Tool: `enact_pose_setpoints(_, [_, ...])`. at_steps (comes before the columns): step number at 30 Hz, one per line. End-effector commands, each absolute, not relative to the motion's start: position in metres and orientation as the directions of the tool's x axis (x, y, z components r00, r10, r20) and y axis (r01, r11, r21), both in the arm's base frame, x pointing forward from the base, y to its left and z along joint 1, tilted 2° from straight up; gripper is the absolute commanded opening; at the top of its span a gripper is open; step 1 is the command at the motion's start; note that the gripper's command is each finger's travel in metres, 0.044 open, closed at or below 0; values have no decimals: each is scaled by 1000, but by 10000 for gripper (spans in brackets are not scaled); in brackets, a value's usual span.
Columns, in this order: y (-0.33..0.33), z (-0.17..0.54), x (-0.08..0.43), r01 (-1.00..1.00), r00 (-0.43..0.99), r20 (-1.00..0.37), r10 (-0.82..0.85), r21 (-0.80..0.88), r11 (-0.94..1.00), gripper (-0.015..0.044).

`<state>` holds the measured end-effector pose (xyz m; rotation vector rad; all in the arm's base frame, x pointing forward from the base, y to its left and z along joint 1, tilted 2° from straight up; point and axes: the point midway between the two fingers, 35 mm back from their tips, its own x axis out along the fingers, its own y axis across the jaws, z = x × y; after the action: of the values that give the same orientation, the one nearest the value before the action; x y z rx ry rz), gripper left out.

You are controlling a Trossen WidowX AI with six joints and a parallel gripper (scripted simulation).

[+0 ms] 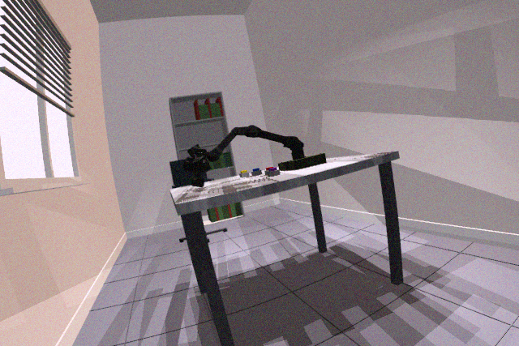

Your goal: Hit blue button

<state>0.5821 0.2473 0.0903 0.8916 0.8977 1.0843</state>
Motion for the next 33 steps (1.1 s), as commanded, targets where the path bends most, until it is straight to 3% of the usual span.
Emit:
enact_pose_setpoints(1, [245,91,583,-332,227,-160,961,914,231,400])
enact_pose_setpoints(7, [166,114,582,-295,446,-366,817,801,520,400])
enact_pose_setpoints(15, [70,123,528,-182,531,-637,559,558,810,400])
enact_pose_setpoints(23, [-4,124,449,-93,459,-829,319,313,945,400])
enact_pose_setpoints(33, [-71,125,310,-118,196,-979,48,25,993,400])
